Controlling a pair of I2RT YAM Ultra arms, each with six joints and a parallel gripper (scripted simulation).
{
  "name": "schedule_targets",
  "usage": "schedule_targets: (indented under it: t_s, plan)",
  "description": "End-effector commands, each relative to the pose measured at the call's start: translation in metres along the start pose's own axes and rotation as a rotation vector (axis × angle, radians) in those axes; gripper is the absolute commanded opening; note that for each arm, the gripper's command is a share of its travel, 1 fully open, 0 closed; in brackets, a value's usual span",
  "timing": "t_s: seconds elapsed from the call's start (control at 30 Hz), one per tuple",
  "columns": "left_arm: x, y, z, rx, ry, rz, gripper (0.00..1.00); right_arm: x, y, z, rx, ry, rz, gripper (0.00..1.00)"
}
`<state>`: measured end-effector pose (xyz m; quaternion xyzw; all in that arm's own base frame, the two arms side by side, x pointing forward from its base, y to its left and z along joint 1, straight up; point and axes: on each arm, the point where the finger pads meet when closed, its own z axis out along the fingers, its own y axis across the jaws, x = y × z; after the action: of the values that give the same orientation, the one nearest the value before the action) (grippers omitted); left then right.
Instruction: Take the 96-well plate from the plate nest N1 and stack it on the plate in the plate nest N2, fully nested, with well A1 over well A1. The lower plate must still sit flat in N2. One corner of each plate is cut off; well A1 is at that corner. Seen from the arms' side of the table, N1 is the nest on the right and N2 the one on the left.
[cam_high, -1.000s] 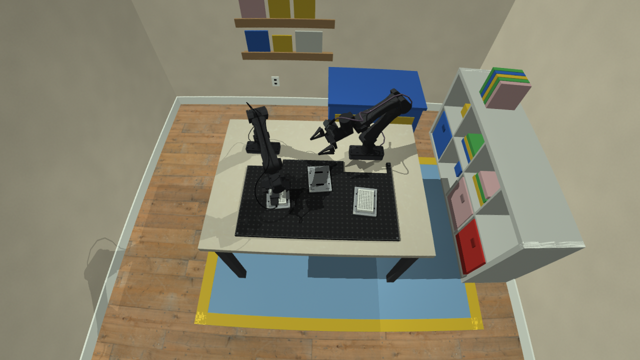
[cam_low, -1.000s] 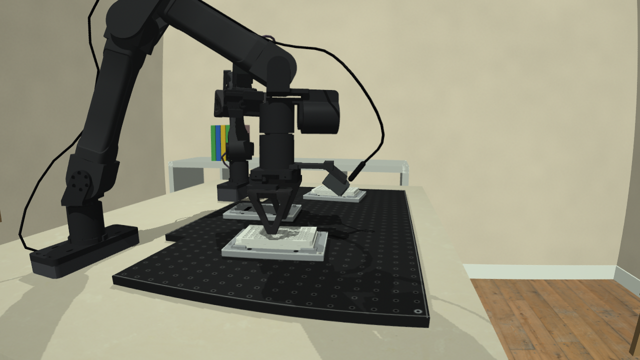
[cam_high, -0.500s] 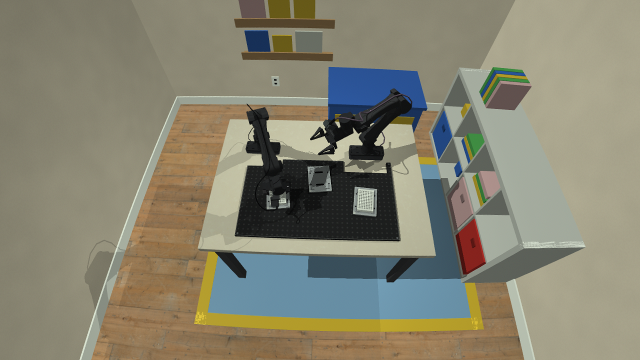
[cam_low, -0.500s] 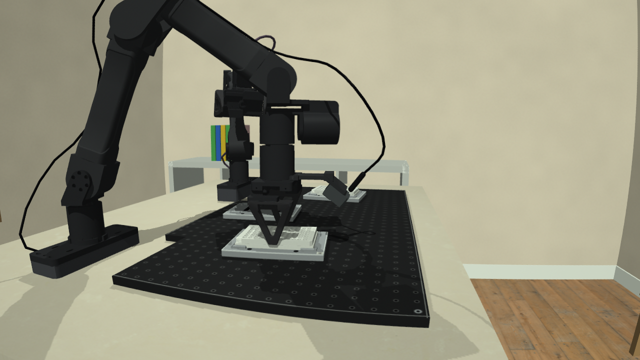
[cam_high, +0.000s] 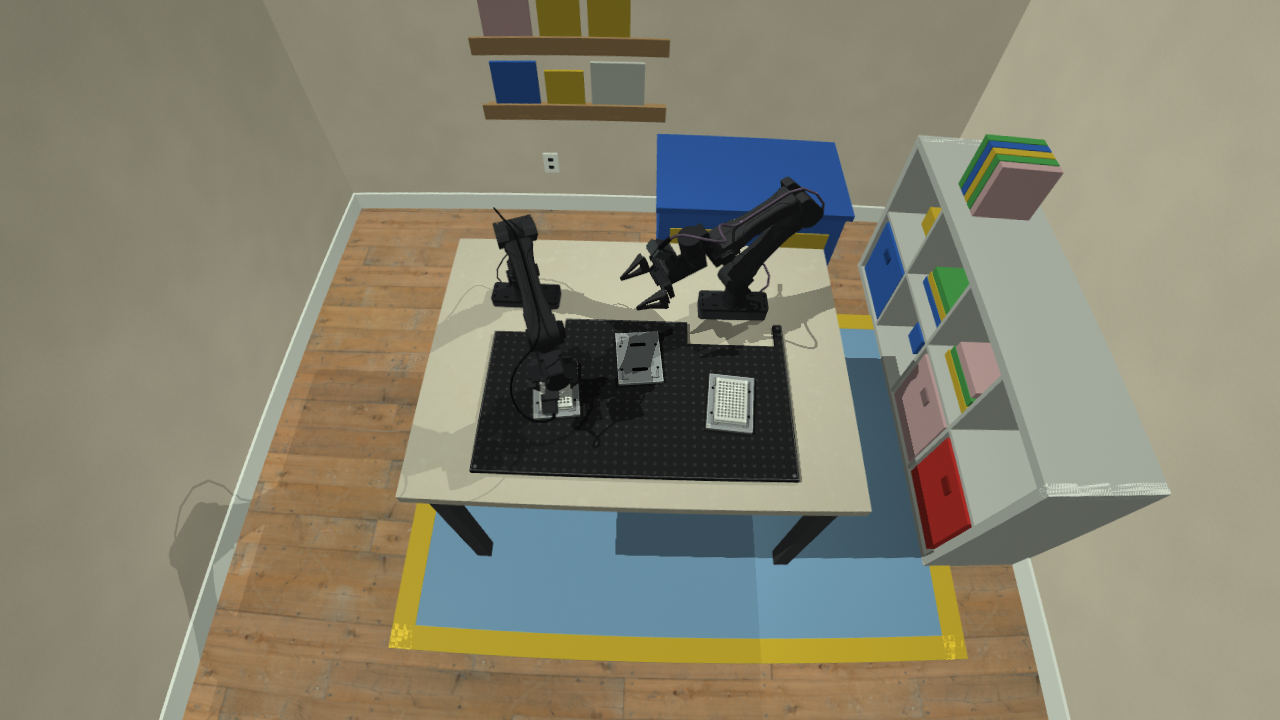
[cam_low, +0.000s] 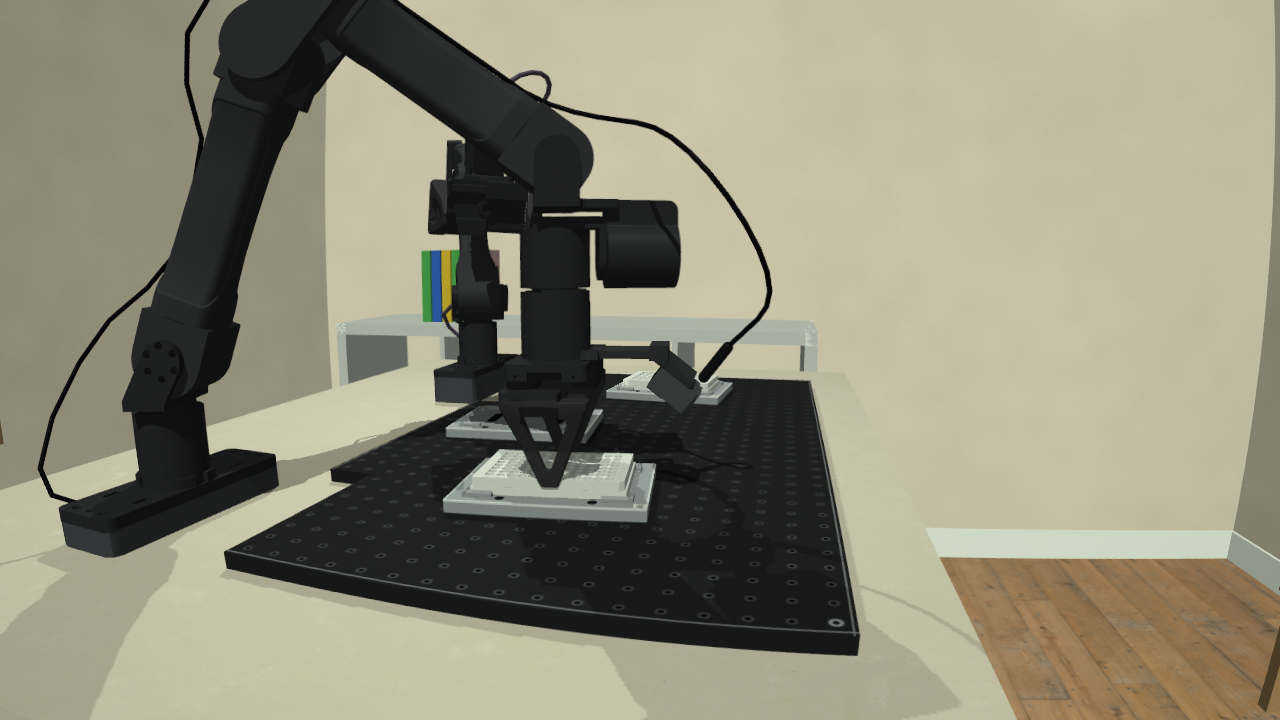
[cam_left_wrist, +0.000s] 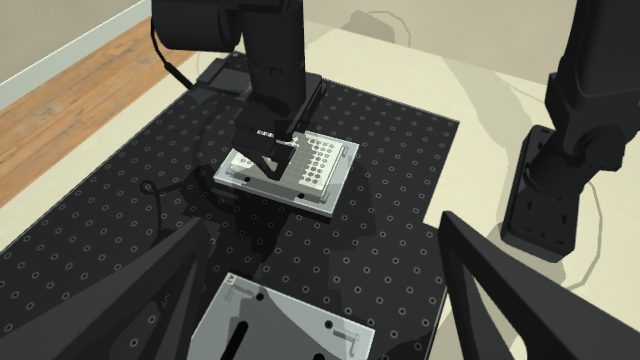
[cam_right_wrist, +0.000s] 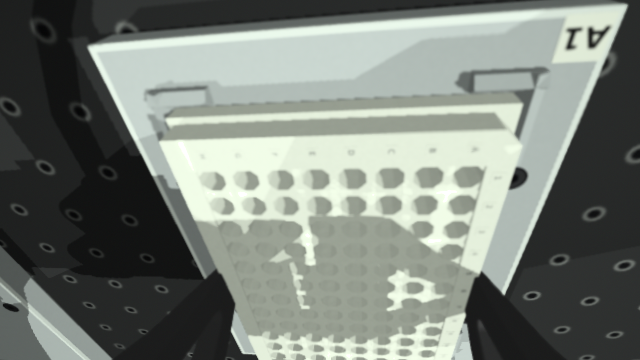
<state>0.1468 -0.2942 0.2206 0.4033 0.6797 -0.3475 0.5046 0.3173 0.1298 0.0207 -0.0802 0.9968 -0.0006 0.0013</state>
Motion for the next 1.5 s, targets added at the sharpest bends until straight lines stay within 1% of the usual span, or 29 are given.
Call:
schedule_targets:
  t_s: [0.0, 0.03, 0.13, 0.33, 0.4, 0.5, 0.53, 0.67, 0.8, 0.9, 1.0, 1.07, 1.17, 1.23, 1.33, 1.47]
  plan:
    - [-0.008, 0.000, -0.003, -0.005, -0.028, 0.000, 1.00, -0.001, 0.000, -0.002, -0.004, -0.009, 0.010, 0.67]
    - [-0.008, 0.000, -0.003, -0.005, -0.028, 0.000, 1.00, -0.001, 0.000, -0.002, -0.004, -0.009, 0.010, 0.78]
    - [-0.008, 0.000, -0.003, -0.005, -0.028, 0.000, 1.00, 0.000, -0.003, -0.005, -0.003, -0.006, 0.024, 0.78]
    - [-0.008, 0.000, -0.003, -0.005, -0.028, 0.000, 1.00, -0.003, -0.002, -0.040, -0.006, -0.017, 0.023, 0.78]
    - [-0.008, 0.000, -0.003, -0.005, -0.028, 0.000, 1.00, -0.003, -0.002, -0.046, -0.006, -0.017, 0.022, 0.78]
    - [-0.008, 0.000, -0.003, -0.005, -0.028, 0.000, 1.00, -0.003, -0.002, -0.047, -0.006, -0.017, 0.022, 0.78]
    - [-0.003, 0.002, -0.003, -0.015, -0.006, -0.007, 1.00, -0.002, -0.002, -0.046, -0.005, -0.012, 0.022, 0.78]
    - [-0.002, 0.002, -0.006, -0.019, 0.010, -0.010, 1.00, -0.002, -0.002, -0.044, -0.004, -0.008, 0.022, 0.78]
    - [0.013, 0.006, -0.017, -0.040, 0.115, -0.021, 1.00, -0.002, -0.002, -0.044, -0.004, -0.008, 0.022, 0.78]
    - [0.013, 0.010, -0.039, -0.065, 0.184, -0.031, 1.00, -0.005, -0.001, -0.044, -0.006, -0.019, 0.022, 0.78]
    - [0.006, 0.011, -0.072, -0.088, 0.232, -0.040, 1.00, -0.005, -0.001, -0.044, -0.006, -0.019, 0.022, 0.78]
    - [0.001, 0.012, -0.103, -0.105, 0.257, -0.047, 1.00, -0.001, 0.000, -0.041, -0.004, -0.009, 0.010, 0.78]
    - [0.008, 0.013, -0.148, -0.131, 0.308, -0.056, 1.00, -0.001, 0.000, -0.041, -0.004, -0.009, 0.010, 0.78]
    - [0.008, 0.013, -0.148, -0.131, 0.308, -0.056, 1.00, -0.001, 0.000, -0.041, -0.004, -0.009, 0.010, 0.78]
    - [-0.001, 0.011, -0.191, -0.147, 0.288, -0.061, 1.00, -0.001, 0.000, -0.041, -0.004, -0.009, 0.010, 0.78]
    - [0.000, 0.009, -0.225, -0.159, 0.272, -0.062, 1.00, -0.001, 0.000, -0.041, -0.004, -0.009, 0.010, 0.78]
